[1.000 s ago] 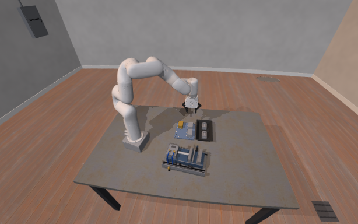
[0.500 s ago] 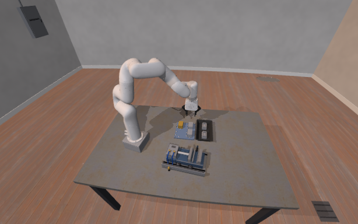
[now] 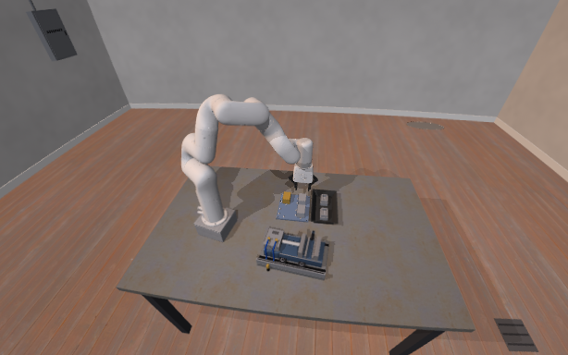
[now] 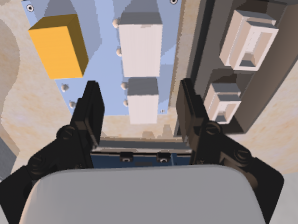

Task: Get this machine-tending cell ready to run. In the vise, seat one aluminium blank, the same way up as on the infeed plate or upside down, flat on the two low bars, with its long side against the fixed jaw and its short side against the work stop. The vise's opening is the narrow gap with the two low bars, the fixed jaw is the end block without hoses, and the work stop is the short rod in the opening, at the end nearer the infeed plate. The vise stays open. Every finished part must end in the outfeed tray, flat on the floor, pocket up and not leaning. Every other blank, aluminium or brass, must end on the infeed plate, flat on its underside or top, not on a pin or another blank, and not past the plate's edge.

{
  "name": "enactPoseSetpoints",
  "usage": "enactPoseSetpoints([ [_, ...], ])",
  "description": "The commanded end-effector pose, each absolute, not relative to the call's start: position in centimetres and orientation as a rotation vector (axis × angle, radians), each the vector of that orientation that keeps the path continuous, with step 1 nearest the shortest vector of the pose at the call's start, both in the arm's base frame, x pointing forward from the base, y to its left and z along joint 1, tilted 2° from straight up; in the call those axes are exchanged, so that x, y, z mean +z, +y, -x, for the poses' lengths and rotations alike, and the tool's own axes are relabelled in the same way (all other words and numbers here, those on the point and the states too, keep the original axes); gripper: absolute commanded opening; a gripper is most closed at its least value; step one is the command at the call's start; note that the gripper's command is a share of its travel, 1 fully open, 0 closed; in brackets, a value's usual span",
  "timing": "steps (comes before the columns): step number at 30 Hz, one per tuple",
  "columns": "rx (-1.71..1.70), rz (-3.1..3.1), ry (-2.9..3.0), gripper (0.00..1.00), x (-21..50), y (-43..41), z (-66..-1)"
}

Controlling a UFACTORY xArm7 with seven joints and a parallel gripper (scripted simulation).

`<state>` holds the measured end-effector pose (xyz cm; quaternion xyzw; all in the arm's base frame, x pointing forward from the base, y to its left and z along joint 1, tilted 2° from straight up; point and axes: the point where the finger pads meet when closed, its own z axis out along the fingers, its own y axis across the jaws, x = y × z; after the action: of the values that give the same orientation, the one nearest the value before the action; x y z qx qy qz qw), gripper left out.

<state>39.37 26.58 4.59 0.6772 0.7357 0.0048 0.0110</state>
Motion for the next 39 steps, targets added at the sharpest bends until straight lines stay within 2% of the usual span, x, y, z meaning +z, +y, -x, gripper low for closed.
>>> enactPoseSetpoints([
  [1, 0.024, -2.113, 2.296, 0.69, 3.8, 26.7, -39.6],
  [16, 0.024, -2.113, 2.296, 0.69, -0.4, 26.7, -39.7],
  [39, 0.024, -2.113, 2.296, 0.69, -0.8, 26.7, -39.7],
])
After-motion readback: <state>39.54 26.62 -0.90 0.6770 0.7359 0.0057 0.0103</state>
